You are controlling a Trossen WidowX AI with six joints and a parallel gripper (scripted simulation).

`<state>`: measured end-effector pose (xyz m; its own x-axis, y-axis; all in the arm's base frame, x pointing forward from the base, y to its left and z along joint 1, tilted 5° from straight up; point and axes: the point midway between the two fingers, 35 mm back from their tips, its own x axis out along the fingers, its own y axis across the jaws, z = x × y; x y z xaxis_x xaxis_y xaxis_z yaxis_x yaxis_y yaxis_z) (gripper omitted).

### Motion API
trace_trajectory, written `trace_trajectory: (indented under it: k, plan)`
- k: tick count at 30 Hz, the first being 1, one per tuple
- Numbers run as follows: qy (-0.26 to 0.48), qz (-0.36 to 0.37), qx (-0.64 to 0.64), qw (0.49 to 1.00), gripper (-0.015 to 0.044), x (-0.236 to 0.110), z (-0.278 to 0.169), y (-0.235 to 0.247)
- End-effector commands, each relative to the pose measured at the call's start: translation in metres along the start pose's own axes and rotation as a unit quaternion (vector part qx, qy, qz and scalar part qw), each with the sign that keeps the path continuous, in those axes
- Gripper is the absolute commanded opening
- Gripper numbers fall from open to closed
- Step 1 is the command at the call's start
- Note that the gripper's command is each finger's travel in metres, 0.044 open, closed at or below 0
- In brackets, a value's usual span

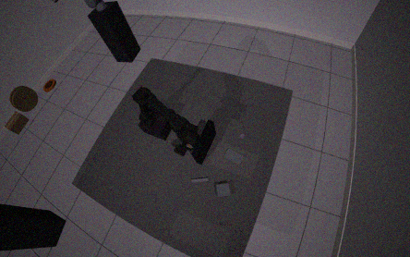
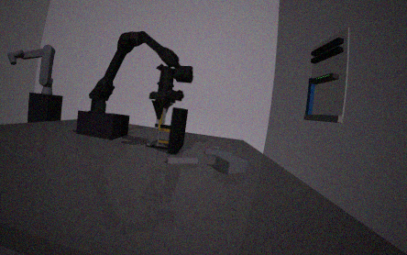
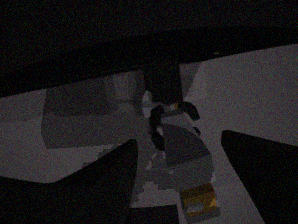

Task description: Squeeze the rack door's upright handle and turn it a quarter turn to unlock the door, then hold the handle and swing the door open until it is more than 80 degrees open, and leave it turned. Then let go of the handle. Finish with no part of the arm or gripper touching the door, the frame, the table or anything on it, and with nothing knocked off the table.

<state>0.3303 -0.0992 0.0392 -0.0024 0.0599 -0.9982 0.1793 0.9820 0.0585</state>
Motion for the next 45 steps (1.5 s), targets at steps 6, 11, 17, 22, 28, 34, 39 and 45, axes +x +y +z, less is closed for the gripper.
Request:
trace_trajectory:
  k: [6, 11, 17, 22, 28, 34, 39, 45]
  plan:
    - [0.0, 0.0, -0.213, 0.977, 0.0285, 0.0001, 0.0001, 0.0001]
    - [0.0, 0.0, -0.332, 0.943, 0.0285, 0.0001, 0.0001, 0.0001]
    - [0.0, 0.0, -0.468, 0.884, 0.0285, 0.0001, 0.0, 0.0001]
    - [0.0, 0.0, -0.574, 0.819, 0.0285, 0.0002, 0.0, 0.0001]
    - [0.0, 0.0, -0.689, 0.725, 0.0285, 0.0002, 0.0, 0.0001]
    - [0.0, 0.0, -0.778, 0.628, 0.0285, 0.0002, 0.0, 0.0001]
    - [0.0, 0.0, -0.78, 0.625, 0.0285, 0.0002, 0.0, 0.0001]
    - [0.0, 0.0, -0.78, 0.625, 0.0127, 0.0002, 0.0, 0.0001]
